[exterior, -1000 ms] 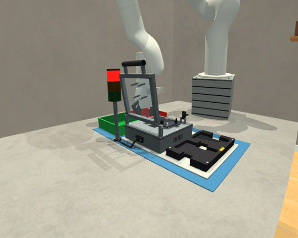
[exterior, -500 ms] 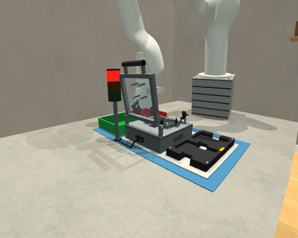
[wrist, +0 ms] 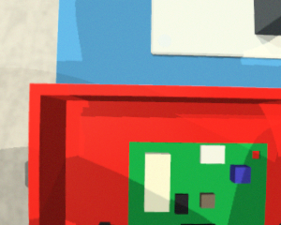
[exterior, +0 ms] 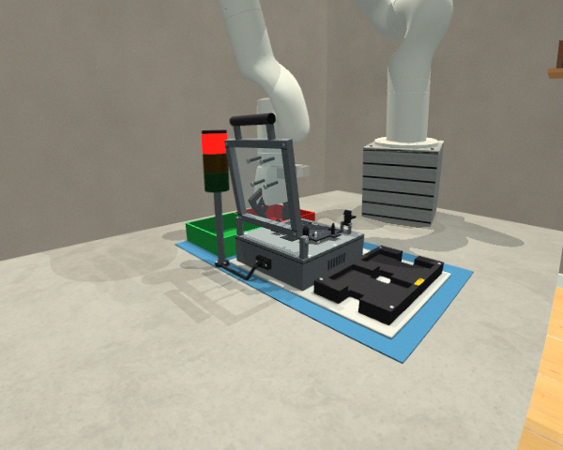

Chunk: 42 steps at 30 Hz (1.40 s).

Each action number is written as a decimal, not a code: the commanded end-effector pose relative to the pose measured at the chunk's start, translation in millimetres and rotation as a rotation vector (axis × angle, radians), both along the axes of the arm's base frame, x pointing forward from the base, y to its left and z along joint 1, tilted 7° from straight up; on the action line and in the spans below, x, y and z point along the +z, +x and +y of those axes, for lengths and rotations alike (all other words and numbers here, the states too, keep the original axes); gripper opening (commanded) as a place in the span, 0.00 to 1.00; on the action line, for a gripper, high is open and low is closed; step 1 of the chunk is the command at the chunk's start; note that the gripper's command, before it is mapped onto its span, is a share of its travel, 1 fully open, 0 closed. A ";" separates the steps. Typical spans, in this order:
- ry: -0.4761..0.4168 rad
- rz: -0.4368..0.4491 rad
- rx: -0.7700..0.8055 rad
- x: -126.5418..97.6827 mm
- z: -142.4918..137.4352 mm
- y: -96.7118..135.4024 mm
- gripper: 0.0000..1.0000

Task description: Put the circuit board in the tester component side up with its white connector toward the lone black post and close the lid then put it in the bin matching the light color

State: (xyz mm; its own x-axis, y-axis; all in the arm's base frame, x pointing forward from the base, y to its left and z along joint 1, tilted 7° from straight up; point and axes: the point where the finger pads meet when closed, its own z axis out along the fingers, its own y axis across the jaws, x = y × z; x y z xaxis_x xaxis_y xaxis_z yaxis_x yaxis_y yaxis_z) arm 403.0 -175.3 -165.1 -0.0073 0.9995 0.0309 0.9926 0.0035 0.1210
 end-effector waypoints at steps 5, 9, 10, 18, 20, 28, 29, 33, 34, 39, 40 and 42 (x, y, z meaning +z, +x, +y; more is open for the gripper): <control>0.000 -0.001 0.000 0.4 -0.3 0.5 1.00; 0.000 -0.001 0.000 0.7 -0.3 0.5 1.00; 0.000 -0.001 0.000 1.2 -0.3 0.4 1.00; 0.000 -0.001 0.000 17.3 -0.8 -1.5 1.00; 0.000 -0.001 0.000 28.2 -1.2 -2.9 1.00; 0.000 -0.001 0.000 88.9 -3.1 -10.3 1.00; 0.000 -0.001 0.000 88.9 -3.1 -10.3 1.00; 0.000 -0.001 0.000 110.9 -3.7 -13.0 1.00; 0.000 -0.001 0.000 116.4 -3.9 -13.7 1.00; 0.000 -0.001 0.000 133.4 -4.4 -15.8 1.00; 0.000 -0.001 0.000 135.2 -4.5 -16.0 1.00; 0.000 -0.001 0.000 137.7 -4.6 -16.3 1.00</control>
